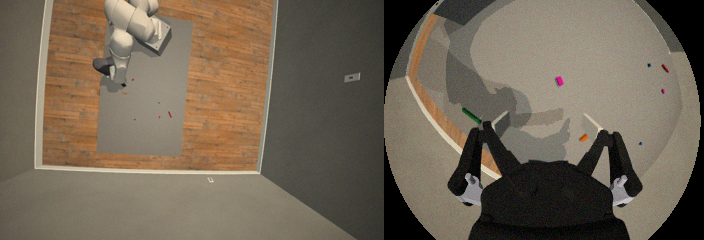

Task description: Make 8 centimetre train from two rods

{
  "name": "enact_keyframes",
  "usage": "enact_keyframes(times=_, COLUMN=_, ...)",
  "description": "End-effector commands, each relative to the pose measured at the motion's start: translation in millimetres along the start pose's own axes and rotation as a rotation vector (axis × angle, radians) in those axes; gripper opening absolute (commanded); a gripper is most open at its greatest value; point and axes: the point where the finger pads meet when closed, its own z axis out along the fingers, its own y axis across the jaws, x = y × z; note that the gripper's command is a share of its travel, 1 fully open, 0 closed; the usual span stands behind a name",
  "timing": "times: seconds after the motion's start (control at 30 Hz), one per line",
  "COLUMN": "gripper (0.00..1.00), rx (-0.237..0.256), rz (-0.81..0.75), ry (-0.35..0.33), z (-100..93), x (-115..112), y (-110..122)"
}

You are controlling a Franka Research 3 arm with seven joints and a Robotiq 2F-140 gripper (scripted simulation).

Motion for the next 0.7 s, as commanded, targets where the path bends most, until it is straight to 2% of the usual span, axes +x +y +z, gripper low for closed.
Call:
enact_keyframes(times=0.0, gripper=1.0, rx=-0.01, rz=-0.167, ry=-0.013, z=-0.9, x=-3.2, y=-1.0)
enact_keyframes(times=0.27, gripper=1.0, rx=-0.009, rz=-0.271, ry=-0.011, z=-0.4, x=-3.3, y=-0.5)
enact_keyframes(times=0.67, gripper=1.0, rx=-0.007, rz=-0.51, ry=-0.008, z=0.7, x=-3.4, y=0.6)
